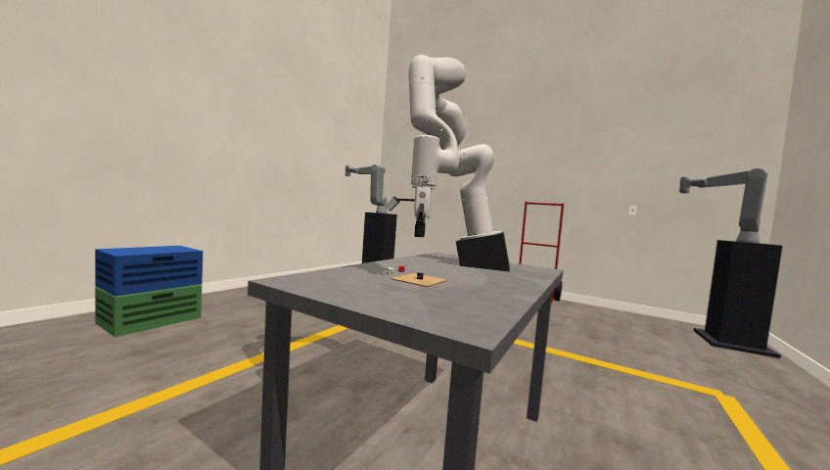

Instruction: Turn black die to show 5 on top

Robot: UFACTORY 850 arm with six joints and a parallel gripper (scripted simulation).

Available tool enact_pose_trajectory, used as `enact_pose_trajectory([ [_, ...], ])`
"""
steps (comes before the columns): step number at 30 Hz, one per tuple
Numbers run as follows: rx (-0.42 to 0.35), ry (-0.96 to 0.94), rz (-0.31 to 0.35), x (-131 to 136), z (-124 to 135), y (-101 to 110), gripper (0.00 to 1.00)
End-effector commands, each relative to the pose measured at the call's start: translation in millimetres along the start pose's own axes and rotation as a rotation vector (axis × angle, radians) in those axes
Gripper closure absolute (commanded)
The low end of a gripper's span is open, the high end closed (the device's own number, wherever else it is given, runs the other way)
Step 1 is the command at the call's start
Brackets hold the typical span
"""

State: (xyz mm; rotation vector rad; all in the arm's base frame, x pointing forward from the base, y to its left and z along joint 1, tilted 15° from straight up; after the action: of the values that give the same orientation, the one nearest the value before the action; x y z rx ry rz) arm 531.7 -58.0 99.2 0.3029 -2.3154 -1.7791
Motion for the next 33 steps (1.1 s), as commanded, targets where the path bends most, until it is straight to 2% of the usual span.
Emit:
enact_pose_trajectory([
  [1, 0.0, 0.0, -0.002, -0.8, -0.4, 13.3, 0.0],
  [9, 0.0, 0.0, -0.002, -0.8, -0.4, 36.8, 0.0],
  [33, 0.0, 0.0, -0.002, -0.8, -0.4, 42.2, 0.0],
])
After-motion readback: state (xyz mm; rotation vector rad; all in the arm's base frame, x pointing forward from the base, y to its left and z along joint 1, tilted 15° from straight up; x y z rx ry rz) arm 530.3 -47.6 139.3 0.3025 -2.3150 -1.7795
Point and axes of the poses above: the point where the finger pads meet when closed, its own y axis back along the fingers, its own x axis across the jaws, z = x × y, the point moved 4 cm from there along y, back along the fingers, and after that the axes turned 6 degrees about -y, right-handed, at the moved point
